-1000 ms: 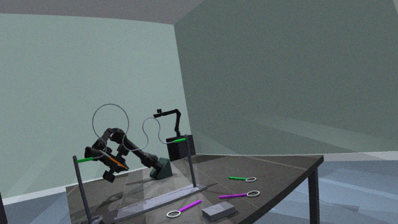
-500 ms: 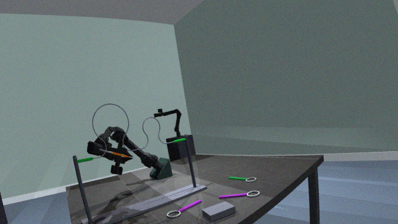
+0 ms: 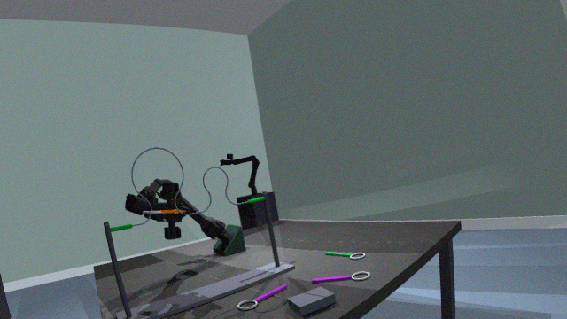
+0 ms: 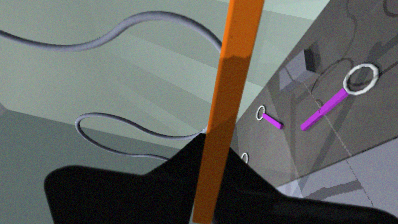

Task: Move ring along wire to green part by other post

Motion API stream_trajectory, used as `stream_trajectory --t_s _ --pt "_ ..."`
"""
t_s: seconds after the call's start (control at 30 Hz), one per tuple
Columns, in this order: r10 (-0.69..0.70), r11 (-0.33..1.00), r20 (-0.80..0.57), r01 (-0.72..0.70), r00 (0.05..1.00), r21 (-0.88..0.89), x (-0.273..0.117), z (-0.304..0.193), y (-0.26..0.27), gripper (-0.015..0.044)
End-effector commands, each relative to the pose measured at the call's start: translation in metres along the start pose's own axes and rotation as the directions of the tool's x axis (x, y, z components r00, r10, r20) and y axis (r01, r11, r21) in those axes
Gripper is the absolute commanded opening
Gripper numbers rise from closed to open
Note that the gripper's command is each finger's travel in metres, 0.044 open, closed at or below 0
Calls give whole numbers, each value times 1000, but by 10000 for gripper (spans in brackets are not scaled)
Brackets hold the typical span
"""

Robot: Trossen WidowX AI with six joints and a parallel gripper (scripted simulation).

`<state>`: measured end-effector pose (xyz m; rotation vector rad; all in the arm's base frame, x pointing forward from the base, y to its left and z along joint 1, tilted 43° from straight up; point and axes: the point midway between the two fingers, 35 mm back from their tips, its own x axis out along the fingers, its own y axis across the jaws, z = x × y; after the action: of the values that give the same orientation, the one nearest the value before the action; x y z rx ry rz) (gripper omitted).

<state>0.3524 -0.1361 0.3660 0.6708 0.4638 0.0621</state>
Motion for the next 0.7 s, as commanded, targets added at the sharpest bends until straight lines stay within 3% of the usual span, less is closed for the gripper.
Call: stream_trajectory --t_s 0.0,0.67 --pt "30 999 6 -30 1000 28 -2 0 11 -150" --pt "124 972 20 -125 992 198 -4 4 41 -150"
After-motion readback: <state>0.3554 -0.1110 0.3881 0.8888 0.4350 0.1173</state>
